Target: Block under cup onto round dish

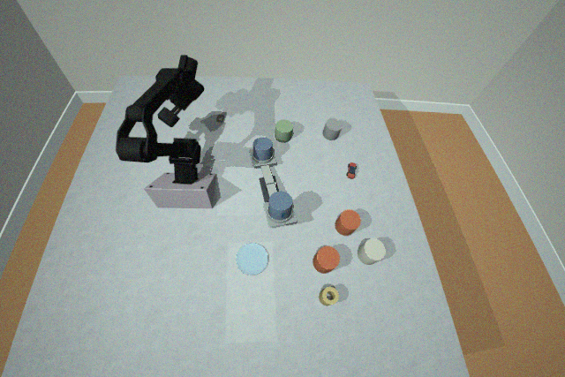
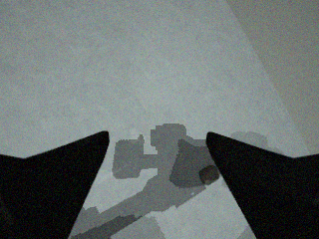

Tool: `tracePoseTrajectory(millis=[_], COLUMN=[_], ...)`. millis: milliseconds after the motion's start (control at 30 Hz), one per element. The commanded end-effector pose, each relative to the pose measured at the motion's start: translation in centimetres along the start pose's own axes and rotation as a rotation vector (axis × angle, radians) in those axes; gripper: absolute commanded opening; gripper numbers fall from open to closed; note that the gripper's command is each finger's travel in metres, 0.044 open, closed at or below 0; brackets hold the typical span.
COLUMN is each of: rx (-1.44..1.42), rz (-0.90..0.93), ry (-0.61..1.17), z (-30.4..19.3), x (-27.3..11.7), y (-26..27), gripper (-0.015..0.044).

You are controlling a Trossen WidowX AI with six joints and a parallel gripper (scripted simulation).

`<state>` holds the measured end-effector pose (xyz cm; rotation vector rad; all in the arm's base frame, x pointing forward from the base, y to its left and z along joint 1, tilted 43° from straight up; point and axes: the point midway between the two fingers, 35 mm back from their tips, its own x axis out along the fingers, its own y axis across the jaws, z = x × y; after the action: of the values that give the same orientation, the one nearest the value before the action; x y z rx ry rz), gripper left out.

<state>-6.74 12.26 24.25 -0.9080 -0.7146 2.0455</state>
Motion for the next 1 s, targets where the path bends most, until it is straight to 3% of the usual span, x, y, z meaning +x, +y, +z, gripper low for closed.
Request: tracePoseTrajectory(millis=[0, 500, 967], rx=[0.001, 0.211, 0.529], rz=[0.0, -0.019, -0.044], ry=[0.002, 0.306, 0.532], z=[0.0, -6.1, -12.6], x=[0.0, 1.5, 0.0], y=[0.0, -2.9, -4.2], gripper=[0.0426, 0.044, 0.044])
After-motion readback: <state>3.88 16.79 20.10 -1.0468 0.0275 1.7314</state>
